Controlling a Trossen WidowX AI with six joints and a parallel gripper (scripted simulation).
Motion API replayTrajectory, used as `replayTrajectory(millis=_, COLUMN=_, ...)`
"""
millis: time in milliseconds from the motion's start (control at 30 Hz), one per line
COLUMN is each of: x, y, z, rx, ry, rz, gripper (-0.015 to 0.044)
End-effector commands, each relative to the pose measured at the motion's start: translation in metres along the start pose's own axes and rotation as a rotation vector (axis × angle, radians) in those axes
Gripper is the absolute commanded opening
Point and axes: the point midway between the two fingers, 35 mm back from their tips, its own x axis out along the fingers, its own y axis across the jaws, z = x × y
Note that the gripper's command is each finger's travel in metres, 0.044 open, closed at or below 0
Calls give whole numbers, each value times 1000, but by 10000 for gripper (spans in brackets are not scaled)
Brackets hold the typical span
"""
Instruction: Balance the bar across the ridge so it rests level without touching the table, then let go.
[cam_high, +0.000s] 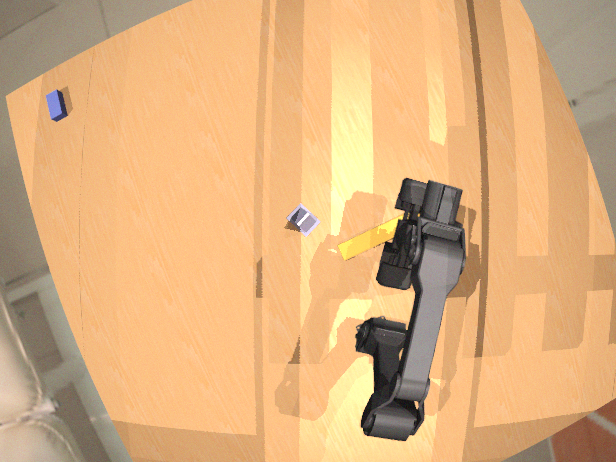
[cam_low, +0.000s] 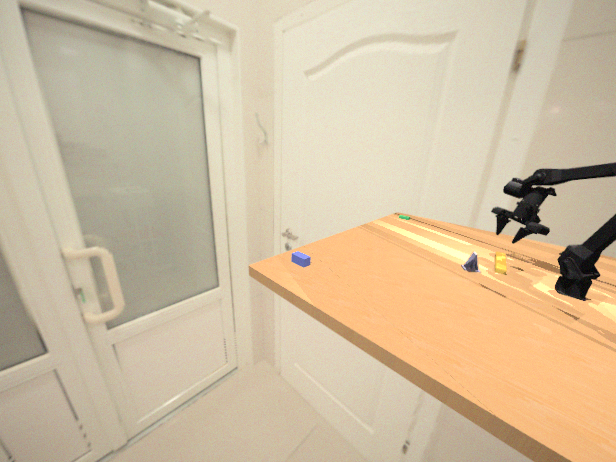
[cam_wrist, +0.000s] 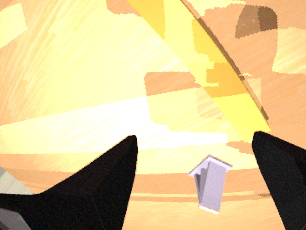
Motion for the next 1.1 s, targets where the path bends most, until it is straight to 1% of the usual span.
replayTrajectory(millis=0, x=9, y=-7, z=-4, rx=-158, ry=-40, rz=-58, gripper=315)
replayTrajectory(millis=433, x=28, y=-23, z=-14, rx=-656, ry=-139, rz=-221, gripper=315)
replayTrajectory(millis=733, x=31, y=-24, z=-13, rx=-663, ry=-140, rz=-223, gripper=315)
replayTrajectory(millis=967, x=67, y=-30, z=-6, rx=-663, ry=-140, rz=-223, gripper=315)
replayTrajectory(millis=1067, x=72, y=-31, z=-5, rx=-663, ry=-140, rz=-223, gripper=315)
